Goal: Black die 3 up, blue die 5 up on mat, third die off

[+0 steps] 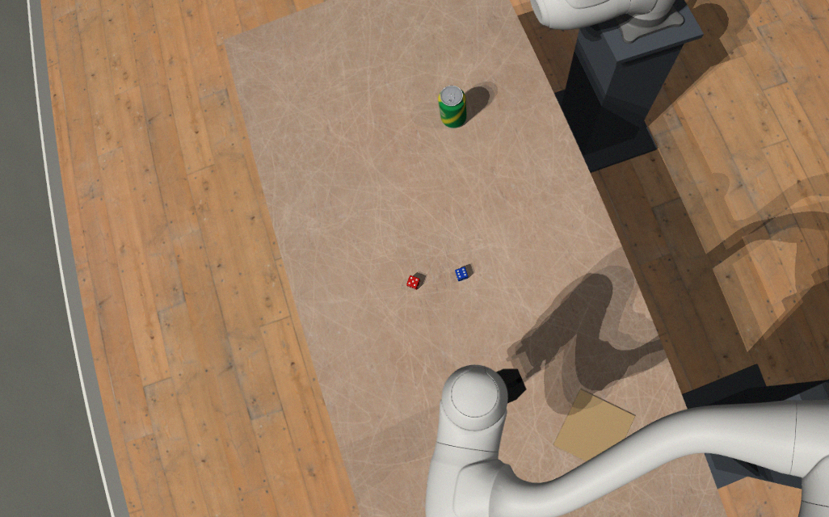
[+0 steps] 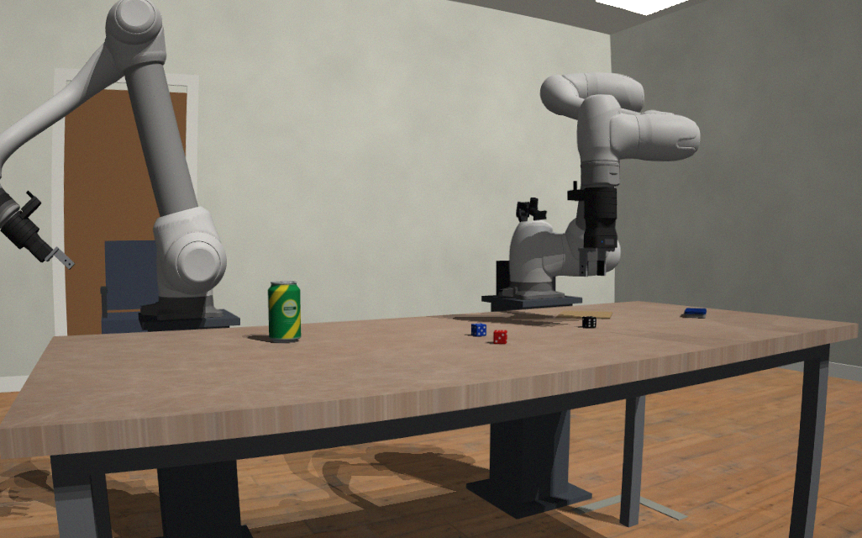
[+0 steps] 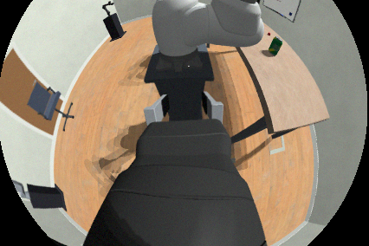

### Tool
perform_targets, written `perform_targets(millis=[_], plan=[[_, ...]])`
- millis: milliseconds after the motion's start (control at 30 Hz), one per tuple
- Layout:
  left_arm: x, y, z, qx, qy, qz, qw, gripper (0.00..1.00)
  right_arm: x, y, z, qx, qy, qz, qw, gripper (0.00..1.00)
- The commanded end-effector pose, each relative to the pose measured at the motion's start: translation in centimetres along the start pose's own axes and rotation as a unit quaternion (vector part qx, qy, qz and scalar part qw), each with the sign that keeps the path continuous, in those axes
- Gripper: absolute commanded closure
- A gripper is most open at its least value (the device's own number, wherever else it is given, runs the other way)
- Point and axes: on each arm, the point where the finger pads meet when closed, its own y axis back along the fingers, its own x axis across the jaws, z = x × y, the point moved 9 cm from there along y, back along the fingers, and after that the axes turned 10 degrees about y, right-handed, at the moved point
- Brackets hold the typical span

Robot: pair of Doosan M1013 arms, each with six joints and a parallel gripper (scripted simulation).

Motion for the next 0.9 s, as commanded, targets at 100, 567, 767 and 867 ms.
perform_targets(millis=[100, 567, 767, 867], plan=[[-0.2, 0.0, -0.1, -0.001, 0.035, 0.0, 0.999, 0.0, 0.0, 0.0, 0.0, 0.0, 0.0, 0.0, 1.0, 0.0], [-1.2, -0.6, -0.9, -0.001, 0.28, 0.0, 0.96, 0.0, 0.0, 0.0, 0.0, 0.0, 0.0, 0.0, 1.0, 0.0], [-1.6, -0.8, -1.0, -0.001, 0.374, 0.0, 0.928, 0.0, 0.0, 0.0, 0.0, 0.0, 0.0, 0.0, 1.0, 0.0], [-1.8, -0.9, -1.0, -0.001, 0.411, 0.0, 0.911, 0.0, 0.0, 0.0, 0.0, 0.0, 0.0, 0.0, 1.0, 0.0]])
